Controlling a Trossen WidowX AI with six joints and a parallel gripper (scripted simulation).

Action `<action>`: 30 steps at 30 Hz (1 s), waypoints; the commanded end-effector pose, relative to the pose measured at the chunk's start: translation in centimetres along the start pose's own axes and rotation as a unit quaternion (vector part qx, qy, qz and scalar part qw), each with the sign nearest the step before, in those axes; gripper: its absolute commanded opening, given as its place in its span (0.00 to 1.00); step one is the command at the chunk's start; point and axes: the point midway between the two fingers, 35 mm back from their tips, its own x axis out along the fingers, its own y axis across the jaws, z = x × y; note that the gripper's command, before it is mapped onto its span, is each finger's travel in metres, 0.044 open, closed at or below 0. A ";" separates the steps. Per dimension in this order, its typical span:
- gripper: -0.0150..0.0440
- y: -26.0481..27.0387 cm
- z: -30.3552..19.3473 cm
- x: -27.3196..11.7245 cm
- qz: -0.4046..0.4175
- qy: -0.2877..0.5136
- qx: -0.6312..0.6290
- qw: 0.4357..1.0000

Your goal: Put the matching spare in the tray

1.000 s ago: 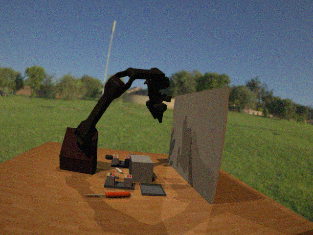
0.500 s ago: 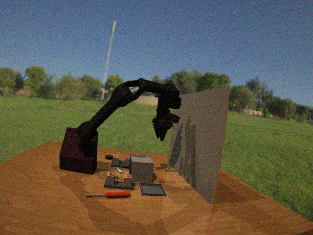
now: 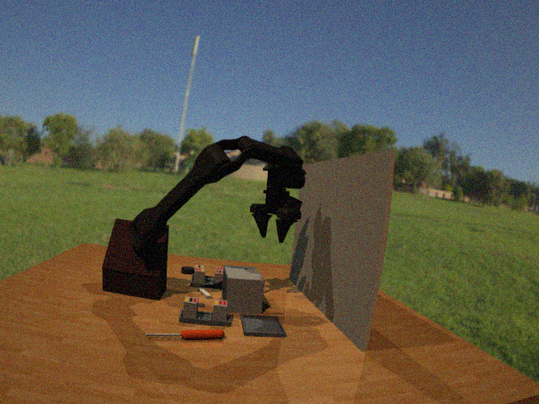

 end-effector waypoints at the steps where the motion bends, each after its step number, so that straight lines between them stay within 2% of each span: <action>1: 1.00 6.1 0.4 2.1 0.003 0.009 -0.213 0.977; 5: 1.00 11.2 0.4 3.9 0.005 0.009 -0.411 0.912; 9: 1.00 14.7 0.0 5.4 0.006 0.009 -0.539 0.842; 17: 1.00 14.8 0.0 5.4 0.006 0.009 -0.544 0.839; 22: 0.78 14.6 -0.2 8.5 0.006 0.009 -0.544 0.839; 30: 0.76 14.5 -0.3 9.5 0.005 0.010 -0.544 0.839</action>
